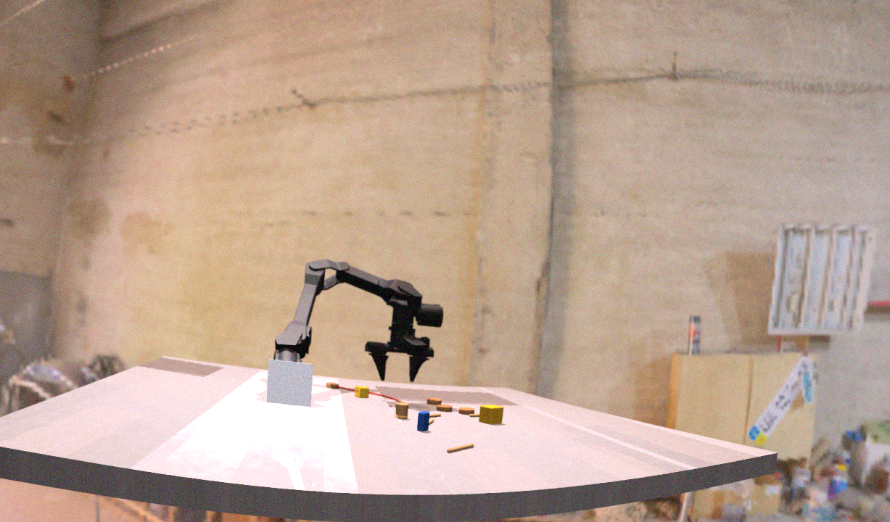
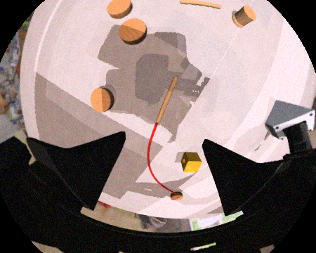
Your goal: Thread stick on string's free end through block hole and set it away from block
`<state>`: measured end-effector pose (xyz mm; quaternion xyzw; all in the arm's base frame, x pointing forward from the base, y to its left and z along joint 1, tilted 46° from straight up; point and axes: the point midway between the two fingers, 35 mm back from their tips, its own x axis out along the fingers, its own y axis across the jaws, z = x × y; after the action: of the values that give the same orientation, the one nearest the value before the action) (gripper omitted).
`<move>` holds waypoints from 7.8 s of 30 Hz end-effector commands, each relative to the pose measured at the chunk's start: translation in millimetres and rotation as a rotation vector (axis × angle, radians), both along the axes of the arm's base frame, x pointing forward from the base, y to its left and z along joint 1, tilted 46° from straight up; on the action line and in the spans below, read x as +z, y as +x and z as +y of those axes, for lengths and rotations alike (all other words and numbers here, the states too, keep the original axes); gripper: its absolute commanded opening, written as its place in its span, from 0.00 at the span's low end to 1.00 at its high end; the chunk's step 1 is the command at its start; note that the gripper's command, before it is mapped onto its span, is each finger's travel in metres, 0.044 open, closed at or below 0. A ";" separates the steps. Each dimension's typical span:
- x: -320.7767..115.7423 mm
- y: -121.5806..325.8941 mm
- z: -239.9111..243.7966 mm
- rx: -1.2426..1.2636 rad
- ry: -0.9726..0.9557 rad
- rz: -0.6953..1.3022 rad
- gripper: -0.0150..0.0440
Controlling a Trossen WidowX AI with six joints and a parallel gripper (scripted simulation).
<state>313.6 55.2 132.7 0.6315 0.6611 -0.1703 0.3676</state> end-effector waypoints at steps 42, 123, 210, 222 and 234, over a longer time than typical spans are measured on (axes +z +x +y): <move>-11.7 10.4 3.8 -0.203 0.021 0.188 0.46; -12.8 11.2 4.4 -0.200 0.017 0.183 0.25; 42.1 -15.1 4.3 -0.148 -0.349 0.097 0.25; 47.4 -26.1 15.7 -0.103 -0.376 0.060 0.25; 52.6 -37.9 26.4 -0.056 -0.402 0.021 0.25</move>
<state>280.2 79.0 185.0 0.5696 0.5970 -0.3182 0.4667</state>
